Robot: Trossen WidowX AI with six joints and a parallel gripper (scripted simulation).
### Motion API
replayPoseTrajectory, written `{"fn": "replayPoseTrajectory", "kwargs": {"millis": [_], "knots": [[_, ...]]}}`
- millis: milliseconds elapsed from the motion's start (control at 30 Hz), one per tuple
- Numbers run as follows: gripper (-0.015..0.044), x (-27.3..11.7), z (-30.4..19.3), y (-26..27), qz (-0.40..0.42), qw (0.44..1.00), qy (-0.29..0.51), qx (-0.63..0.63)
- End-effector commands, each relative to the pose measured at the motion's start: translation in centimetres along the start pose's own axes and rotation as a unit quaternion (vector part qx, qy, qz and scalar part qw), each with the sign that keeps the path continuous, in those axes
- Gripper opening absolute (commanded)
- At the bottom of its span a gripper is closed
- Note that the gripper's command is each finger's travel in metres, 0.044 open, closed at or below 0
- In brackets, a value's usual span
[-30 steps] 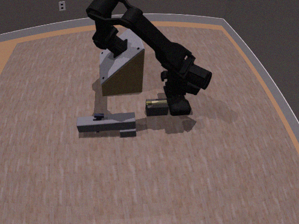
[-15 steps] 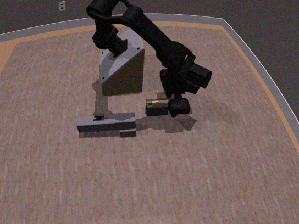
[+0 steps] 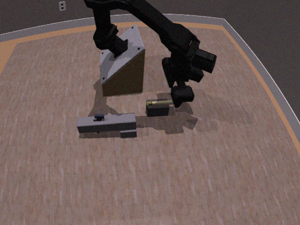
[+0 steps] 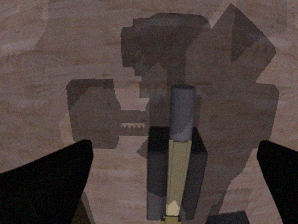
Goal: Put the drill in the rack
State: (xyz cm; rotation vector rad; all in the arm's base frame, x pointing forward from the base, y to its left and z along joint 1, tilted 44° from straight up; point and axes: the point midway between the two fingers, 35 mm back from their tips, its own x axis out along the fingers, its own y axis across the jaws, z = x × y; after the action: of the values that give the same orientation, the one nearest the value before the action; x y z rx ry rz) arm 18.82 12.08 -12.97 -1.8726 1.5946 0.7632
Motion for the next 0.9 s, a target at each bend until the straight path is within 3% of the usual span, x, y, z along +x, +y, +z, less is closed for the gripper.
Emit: {"fn": "replayPoseTrajectory", "kwargs": {"millis": [0, 167, 300, 867], "knots": [[0.044, -1.8, 0.2, -0.2, -0.001, 1.0, -0.004, 0.004], [0.044, -1.6, 0.3, -0.2, -0.003, 1.0, -0.005, 0.002], [0.044, -3.8, 3.6, -0.4, -0.024, 0.997, -0.074, 0.021], [0.044, -20.1, 17.3, 4.2, -0.071, 0.907, -0.416, 0.015]]}}
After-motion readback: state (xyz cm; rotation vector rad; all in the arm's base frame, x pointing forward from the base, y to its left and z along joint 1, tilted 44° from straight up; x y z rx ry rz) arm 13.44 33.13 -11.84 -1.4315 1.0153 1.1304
